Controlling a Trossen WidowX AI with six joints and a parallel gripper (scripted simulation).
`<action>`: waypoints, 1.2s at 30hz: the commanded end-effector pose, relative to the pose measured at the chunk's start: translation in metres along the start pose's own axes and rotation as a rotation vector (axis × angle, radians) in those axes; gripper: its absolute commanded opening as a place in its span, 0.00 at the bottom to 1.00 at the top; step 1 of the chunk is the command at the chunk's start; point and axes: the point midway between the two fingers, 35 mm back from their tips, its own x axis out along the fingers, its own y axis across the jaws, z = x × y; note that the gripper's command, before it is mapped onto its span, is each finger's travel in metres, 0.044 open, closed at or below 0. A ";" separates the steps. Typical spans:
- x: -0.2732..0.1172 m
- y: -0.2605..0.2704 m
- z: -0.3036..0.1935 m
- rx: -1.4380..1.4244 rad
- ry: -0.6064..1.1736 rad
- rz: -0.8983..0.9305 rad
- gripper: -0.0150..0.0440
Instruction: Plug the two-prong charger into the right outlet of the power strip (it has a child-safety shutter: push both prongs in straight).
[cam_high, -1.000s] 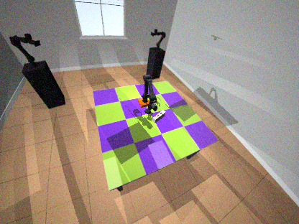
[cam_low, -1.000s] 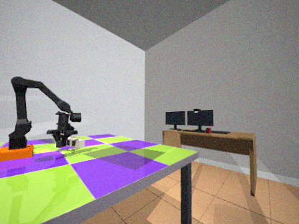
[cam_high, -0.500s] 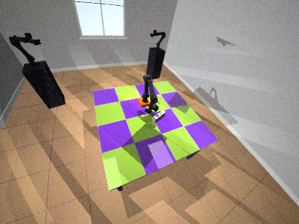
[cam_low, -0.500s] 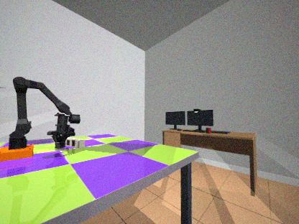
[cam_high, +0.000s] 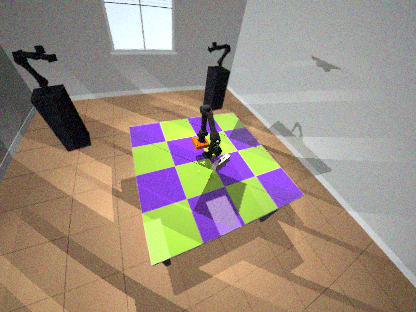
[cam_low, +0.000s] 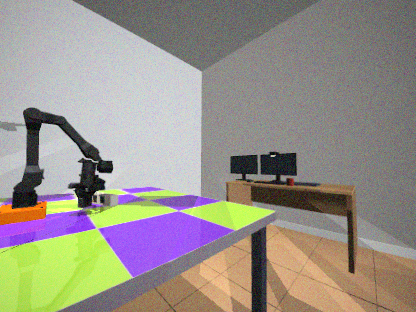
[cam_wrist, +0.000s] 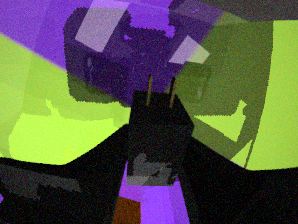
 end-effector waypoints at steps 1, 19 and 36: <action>-0.001 0.000 0.007 0.013 -0.008 0.002 0.25; 0.000 0.003 0.031 0.063 -0.008 0.005 0.25; 0.000 0.007 0.042 0.086 -0.007 0.006 0.25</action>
